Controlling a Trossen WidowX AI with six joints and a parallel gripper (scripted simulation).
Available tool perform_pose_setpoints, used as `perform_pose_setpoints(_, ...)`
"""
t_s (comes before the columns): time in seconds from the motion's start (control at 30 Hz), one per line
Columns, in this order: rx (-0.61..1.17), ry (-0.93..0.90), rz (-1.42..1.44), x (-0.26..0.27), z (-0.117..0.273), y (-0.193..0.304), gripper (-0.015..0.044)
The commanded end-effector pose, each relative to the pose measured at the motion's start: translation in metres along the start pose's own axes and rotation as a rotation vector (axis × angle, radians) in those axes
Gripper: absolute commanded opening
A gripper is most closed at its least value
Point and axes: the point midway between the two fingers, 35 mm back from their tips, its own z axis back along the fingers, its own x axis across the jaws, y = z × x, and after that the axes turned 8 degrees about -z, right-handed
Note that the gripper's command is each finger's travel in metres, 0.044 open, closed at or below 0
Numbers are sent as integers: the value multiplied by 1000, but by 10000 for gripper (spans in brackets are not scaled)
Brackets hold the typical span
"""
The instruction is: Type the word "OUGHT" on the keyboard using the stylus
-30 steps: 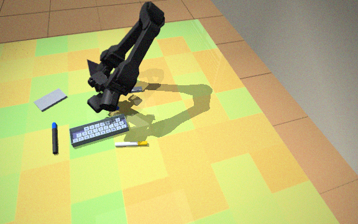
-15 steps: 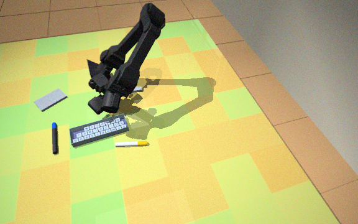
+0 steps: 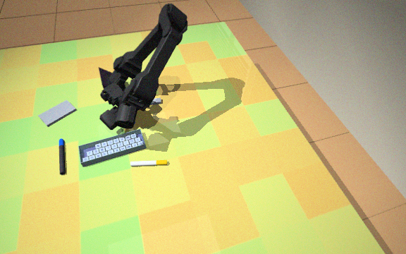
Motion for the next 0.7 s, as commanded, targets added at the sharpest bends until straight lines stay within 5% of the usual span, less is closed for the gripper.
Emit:
perform_pose_setpoints(0.0, 3, 0, 1, 0, 0, 0, 0)
perform_pose_setpoints(0.67, -1, -2, -1, 4, 44, -25, 0)
